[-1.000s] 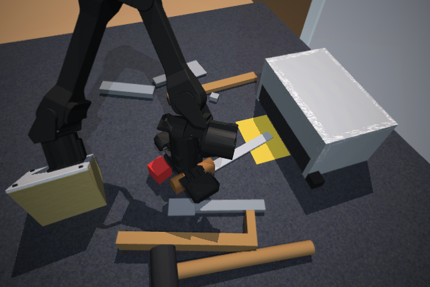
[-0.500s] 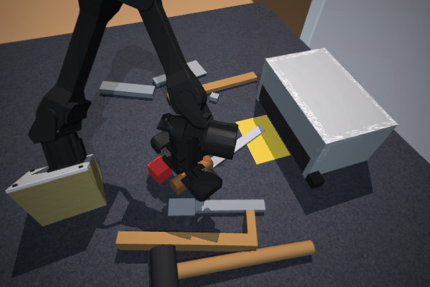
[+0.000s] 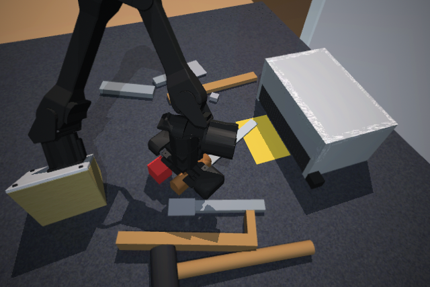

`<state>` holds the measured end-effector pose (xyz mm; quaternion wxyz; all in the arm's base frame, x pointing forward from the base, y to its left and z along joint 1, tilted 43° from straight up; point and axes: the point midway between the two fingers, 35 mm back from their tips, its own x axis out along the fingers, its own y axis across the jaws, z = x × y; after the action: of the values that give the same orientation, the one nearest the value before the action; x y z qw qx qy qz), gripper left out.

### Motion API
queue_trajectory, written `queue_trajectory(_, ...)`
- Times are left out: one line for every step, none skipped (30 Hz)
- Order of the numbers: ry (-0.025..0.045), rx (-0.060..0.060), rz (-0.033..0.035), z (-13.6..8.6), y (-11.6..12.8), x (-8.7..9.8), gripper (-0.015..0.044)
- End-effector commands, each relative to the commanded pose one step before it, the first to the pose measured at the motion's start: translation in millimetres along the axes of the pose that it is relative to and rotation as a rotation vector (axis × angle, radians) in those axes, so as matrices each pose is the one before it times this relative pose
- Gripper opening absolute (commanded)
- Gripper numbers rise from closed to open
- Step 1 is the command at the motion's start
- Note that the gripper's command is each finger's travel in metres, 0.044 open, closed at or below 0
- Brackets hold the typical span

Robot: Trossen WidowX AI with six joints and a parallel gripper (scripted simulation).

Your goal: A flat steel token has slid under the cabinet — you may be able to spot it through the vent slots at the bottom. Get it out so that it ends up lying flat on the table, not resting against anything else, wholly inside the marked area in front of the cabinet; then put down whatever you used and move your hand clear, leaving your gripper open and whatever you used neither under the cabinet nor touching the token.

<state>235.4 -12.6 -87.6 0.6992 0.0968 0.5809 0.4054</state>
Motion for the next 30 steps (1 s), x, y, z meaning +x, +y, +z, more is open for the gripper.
queue_trajectory(-0.00011,-0.0219,-0.00346,2.8,0.39,-1.22,0.0)
queue_trajectory(0.0,-0.0024,0.00005,0.84,0.57,-0.02,0.0)
queue_trajectory(-0.00001,-0.0027,0.00006,0.92,0.63,-0.02,0.0)
queue_trajectory(-0.00001,-0.0017,0.00003,0.97,0.61,-0.02,0.0)
queue_trajectory(-0.00002,-0.0022,0.00006,1.05,0.7,-0.02,0.0)
queue_trajectory(-0.00002,-0.0025,0.00009,1.05,0.74,-0.01,0.0)
queue_trajectory(-0.00002,-0.0026,0.0001,0.99,0.74,-0.01,0.0)
queue_trajectory(-0.00003,-0.0025,0.00011,0.99,0.76,-0.01,0.0)
queue_trajectory(-0.00003,-0.0022,0.00011,0.94,0.72,-0.01,0.0)
queue_trajectory(-0.00003,-0.0021,0.00011,1.05,0.8,-0.01,0.0)
queue_trajectory(-0.00004,-0.0018,0.00011,1.09,0.81,0.0,0.0)
queue_trajectory(-0.00004,-0.0013,0.00009,0.99,0.72,0.0,0.0)
queue_trajectory(-0.00003,-0.0006,0.00003,1.03,0.66,0.0,0.0)
queue_trajectory(-0.00004,-0.0006,0.00005,1.09,0.73,0.0,0.0)
queue_trajectory(-0.00004,-0.0006,0.00006,1.03,0.71,0.0,0.0)
queue_trajectory(-0.00004,-0.0006,0.00007,1.1,0.76,0.0,0.0)
queue_trajectory(-0.00004,-0.0005,0.00007,1.11,0.78,0.0,0.0)
queue_trajectory(-0.00004,-0.0005,0.00007,1.11,0.79,0.0,0.0)
queue_trajectory(-0.00004,-0.0003,0.00004,1.11,0.75,0.0,0.0)
queue_trajectory(-0.00003,-0.0002,0.00002,1.13,0.75,0.0,0.0)
queue_trajectory(-0.00003,-0.0002,0.00003,1.13,0.76,0.0,0.0)
queue_trajectory(-0.00003,-0.0002,0.00003,1.12,0.77,0.0,0.0)
queue_trajectory(-0.00003,-0.0002,0.00003,1.11,0.78,0.0,0.0)
queue_trajectory(-0.00004,-0.0002,0.00005,1.05,0.77,0.0,0.0)
queue_trajectory(-0.00004,-0.0002,0.00004,1.09,0.79,0.0,0.0)
queue_trajectory(-0.00004,-0.0001,0.00004,1.08,0.8,0.0,0.0)
queue_trajectory(-0.00004,-0.0002,0.00007,1.09,0.84,0.0,0.0)
queue_trajectory(-0.00004,-0.0001,0.00005,1.08,0.82,0.0,0.0)
queue_trajectory(-0.00004,-0.0001,0.00006,1.04,0.82,0.0,0.0)
queue_trajectory(-0.00004,-0.0001,0.00005,1.06,0.83,0.0,0.0)
